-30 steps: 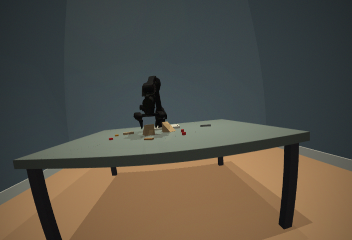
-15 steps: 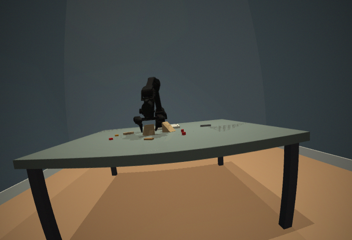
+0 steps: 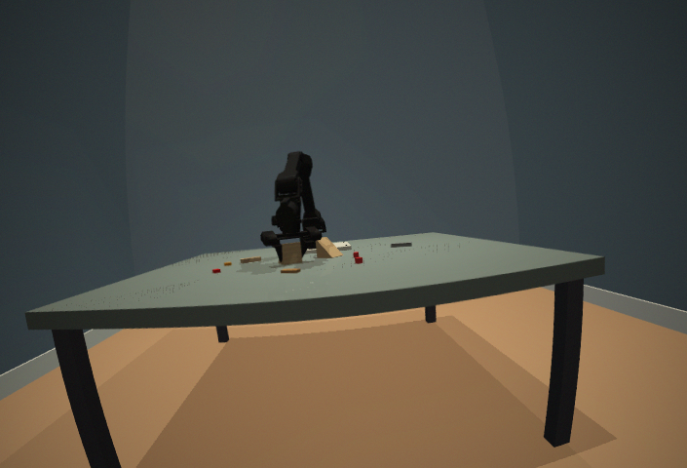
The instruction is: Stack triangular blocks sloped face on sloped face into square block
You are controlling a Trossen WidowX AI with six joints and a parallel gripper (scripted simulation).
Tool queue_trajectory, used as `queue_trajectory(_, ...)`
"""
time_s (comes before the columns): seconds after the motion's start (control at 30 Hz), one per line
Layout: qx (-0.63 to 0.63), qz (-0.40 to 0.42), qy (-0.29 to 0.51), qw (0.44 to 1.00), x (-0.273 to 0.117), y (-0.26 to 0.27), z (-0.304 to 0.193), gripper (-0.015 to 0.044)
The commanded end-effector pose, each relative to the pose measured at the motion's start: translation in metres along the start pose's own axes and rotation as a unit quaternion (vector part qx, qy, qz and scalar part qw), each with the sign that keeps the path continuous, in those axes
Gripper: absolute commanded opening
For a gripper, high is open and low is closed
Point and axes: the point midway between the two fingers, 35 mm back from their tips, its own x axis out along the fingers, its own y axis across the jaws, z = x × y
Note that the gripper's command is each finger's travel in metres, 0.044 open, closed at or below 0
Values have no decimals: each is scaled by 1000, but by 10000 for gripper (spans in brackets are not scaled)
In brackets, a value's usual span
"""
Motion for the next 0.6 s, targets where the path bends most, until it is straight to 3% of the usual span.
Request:
queue_trajectory(0.0,-2,-1,1,1000,1,0,-1,282)
queue_trajectory(0.13,-2,-1,1,1000,1,0,-1,255)
queue_trajectory(0.47,0,-1,3,1000,-2,0,1,0)
queue_trajectory(0.57,0,-1,24,1000,-3,0,3,0)
